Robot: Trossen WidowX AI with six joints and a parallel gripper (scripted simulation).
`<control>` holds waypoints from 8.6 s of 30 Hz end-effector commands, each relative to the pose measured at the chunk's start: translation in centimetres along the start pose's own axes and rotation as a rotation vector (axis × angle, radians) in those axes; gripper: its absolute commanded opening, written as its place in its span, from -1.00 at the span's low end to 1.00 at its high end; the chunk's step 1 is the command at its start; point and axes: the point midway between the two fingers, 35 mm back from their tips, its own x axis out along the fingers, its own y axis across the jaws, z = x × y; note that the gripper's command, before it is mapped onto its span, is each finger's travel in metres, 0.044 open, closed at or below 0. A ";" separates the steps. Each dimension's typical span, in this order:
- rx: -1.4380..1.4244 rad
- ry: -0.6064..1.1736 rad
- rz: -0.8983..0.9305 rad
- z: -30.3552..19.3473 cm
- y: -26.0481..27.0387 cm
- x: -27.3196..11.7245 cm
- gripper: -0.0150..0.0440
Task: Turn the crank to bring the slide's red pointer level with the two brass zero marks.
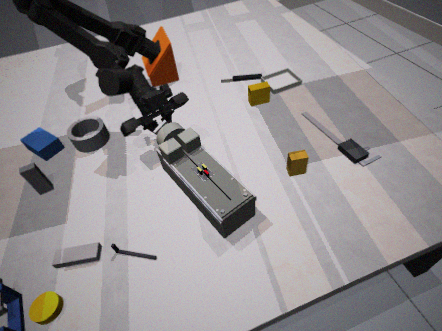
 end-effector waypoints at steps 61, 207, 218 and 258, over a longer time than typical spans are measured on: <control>0.006 0.010 -0.013 -0.1 -2.0 0.1 -0.49; 0.006 0.009 -0.014 1.0 -4.2 -1.3 -0.49; 0.007 0.009 -0.014 1.7 -4.5 -2.0 -0.49; 0.009 0.009 -0.011 4.2 -1.5 -4.4 -0.49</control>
